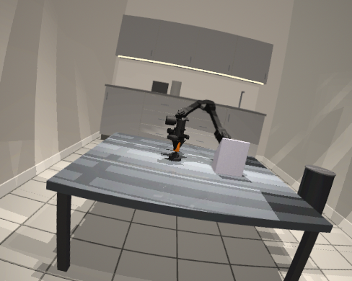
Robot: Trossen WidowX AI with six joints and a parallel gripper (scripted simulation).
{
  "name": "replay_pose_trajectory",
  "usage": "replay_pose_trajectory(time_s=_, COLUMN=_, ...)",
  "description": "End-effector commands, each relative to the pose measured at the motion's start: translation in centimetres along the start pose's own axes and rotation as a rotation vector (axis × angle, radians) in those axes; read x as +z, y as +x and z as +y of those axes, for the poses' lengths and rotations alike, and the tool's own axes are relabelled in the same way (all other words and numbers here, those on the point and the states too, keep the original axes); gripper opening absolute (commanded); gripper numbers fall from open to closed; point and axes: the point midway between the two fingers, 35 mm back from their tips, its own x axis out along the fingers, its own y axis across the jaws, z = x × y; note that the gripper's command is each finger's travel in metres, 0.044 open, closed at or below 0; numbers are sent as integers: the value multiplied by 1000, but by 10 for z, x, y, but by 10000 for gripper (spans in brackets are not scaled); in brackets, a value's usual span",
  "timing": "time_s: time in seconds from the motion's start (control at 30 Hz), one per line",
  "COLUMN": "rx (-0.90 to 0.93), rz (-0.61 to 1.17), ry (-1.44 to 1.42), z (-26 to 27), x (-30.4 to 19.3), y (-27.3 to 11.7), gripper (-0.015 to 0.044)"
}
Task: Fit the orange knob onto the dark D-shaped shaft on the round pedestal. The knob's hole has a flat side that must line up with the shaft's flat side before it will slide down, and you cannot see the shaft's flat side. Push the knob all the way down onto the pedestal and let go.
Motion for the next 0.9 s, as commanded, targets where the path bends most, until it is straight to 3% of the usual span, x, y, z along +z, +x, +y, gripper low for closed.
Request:
replay_pose_trajectory(time_s=0.0, rx=2, rz=-2, ry=54, z=0, x=-1, y=-2, gripper=0)
replay_pose_trajectory(time_s=0.17, rx=2, rz=-1, ry=208, z=-2, x=-3, y=-1, gripper=0)
replay_pose_trajectory(time_s=0.87, rx=2, rz=-1, ry=208, z=-1, x=-4, y=-1, gripper=0)
